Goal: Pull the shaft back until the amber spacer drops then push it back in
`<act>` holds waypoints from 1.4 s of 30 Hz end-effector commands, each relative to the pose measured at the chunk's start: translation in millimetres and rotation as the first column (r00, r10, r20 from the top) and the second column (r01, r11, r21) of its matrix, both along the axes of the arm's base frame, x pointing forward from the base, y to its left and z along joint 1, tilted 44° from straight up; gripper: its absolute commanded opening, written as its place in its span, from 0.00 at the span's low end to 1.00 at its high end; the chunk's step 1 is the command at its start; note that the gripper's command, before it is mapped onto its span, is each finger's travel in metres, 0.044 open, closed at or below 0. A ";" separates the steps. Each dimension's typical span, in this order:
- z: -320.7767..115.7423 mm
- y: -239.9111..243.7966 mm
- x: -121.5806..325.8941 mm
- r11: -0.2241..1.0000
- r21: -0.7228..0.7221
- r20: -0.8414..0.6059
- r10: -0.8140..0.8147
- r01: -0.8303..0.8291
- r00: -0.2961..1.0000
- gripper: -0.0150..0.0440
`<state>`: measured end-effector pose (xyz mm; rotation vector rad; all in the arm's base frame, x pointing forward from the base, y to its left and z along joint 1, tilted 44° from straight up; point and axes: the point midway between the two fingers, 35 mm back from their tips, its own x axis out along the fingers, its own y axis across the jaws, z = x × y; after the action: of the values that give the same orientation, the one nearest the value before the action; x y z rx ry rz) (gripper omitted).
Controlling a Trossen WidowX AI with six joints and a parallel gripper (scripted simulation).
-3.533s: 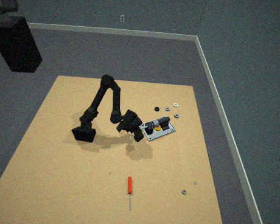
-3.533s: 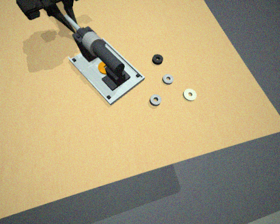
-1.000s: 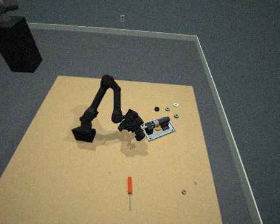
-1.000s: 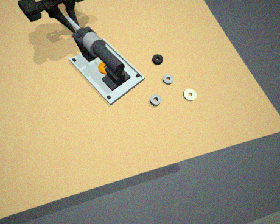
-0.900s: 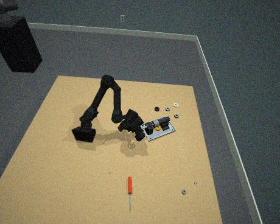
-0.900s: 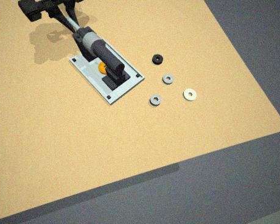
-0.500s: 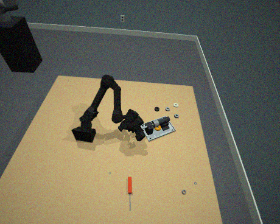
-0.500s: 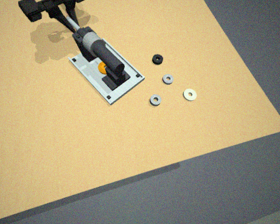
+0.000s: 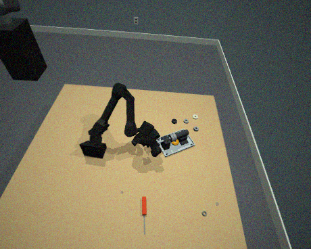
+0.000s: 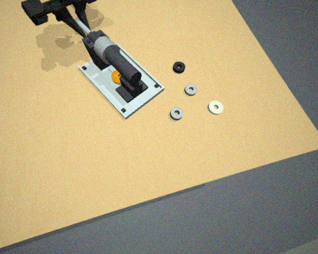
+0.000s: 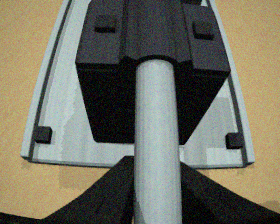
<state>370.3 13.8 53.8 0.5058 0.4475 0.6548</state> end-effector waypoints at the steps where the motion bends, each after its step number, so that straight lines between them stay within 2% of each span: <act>1: 2.0 1.0 1.9 1.000 0.001 0.004 0.003 -0.003 1.000 0.25; 42: 6.7 3.9 11.6 1.000 0.001 0.004 0.003 -0.003 1.000 0.25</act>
<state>379.8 16.6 58.1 0.5063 0.4480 0.6531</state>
